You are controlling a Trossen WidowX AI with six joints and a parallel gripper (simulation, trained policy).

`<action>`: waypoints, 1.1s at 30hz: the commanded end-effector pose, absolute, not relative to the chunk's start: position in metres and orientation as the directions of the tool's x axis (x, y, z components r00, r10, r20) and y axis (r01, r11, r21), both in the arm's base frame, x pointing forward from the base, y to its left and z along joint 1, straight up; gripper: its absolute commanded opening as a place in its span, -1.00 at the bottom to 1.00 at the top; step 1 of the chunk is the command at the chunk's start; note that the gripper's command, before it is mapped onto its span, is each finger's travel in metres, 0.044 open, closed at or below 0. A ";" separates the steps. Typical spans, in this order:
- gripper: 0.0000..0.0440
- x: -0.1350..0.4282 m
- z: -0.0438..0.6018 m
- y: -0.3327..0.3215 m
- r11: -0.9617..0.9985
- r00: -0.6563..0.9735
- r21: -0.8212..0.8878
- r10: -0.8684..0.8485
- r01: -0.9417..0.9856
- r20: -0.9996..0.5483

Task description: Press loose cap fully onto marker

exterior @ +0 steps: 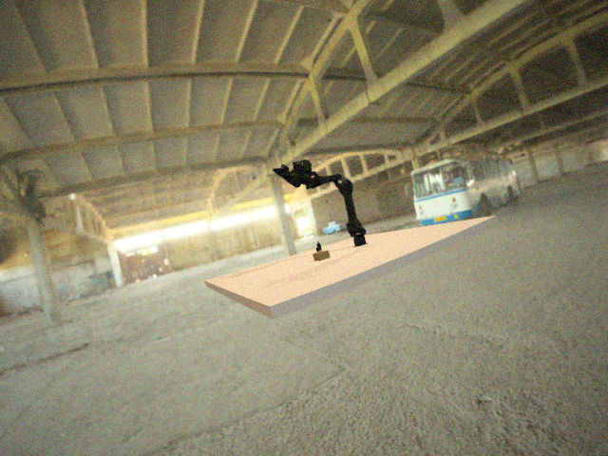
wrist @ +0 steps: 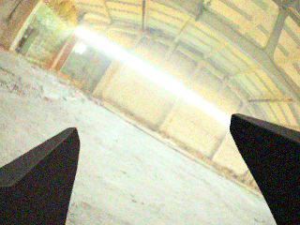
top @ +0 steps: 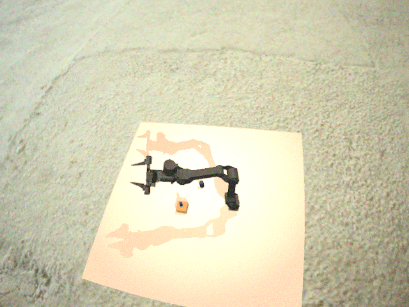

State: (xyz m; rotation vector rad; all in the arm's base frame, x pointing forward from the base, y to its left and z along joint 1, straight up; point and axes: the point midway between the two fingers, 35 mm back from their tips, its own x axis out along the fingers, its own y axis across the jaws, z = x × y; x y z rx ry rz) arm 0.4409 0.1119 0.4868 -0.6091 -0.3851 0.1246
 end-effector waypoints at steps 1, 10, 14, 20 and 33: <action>0.71 0.440 0.487 0.110 0.816 0.924 -0.577 0.222 -0.002 0.311; 0.17 0.436 0.478 0.095 0.824 0.955 -0.565 0.200 -0.044 0.217; 0.22 0.433 0.474 0.089 0.827 0.965 -0.559 0.192 -0.062 0.177; 0.29 0.428 0.468 0.080 0.831 0.977 -0.550 0.178 -0.085 0.118; 0.40 0.416 0.450 0.060 0.844 0.990 -0.520 0.142 -0.129 -0.015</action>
